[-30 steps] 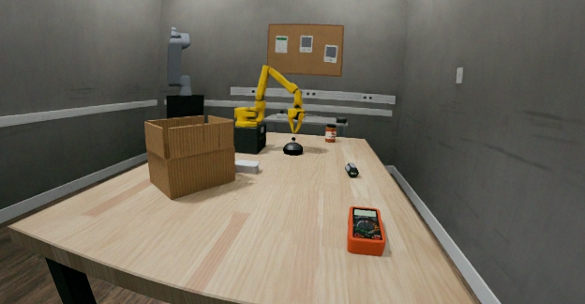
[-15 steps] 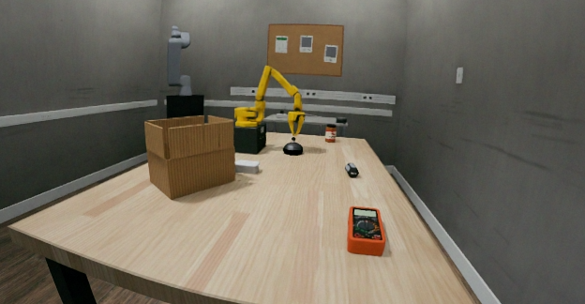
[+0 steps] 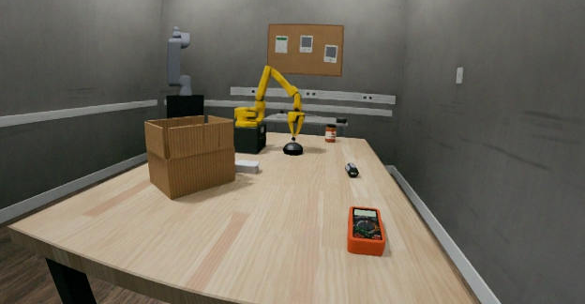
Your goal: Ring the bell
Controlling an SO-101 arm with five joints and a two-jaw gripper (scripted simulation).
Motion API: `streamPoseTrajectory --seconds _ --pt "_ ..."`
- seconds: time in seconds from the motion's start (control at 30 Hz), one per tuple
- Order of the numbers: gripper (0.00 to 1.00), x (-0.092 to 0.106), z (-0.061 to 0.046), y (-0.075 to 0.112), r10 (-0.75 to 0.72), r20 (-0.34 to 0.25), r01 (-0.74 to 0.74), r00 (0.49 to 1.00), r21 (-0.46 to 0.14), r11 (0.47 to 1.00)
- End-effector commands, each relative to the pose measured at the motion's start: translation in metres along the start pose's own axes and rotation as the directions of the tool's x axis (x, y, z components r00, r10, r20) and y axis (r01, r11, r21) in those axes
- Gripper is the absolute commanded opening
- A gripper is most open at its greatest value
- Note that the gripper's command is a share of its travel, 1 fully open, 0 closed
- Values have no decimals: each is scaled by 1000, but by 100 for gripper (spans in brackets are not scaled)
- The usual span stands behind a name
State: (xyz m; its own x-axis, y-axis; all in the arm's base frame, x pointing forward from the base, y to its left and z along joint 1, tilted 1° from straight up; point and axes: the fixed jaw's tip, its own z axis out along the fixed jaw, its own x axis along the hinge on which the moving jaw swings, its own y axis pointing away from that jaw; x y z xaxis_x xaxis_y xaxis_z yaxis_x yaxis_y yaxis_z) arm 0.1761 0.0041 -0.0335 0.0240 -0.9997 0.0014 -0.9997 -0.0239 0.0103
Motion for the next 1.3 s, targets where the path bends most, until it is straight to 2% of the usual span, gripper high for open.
streamPoseTrajectory --seconds 0.0,1.27 --pt "0 1 5 6 -5 2 5 1000 -24 1000" --pt "0 1 10 7 -5 2 5 1000 -26 1000"
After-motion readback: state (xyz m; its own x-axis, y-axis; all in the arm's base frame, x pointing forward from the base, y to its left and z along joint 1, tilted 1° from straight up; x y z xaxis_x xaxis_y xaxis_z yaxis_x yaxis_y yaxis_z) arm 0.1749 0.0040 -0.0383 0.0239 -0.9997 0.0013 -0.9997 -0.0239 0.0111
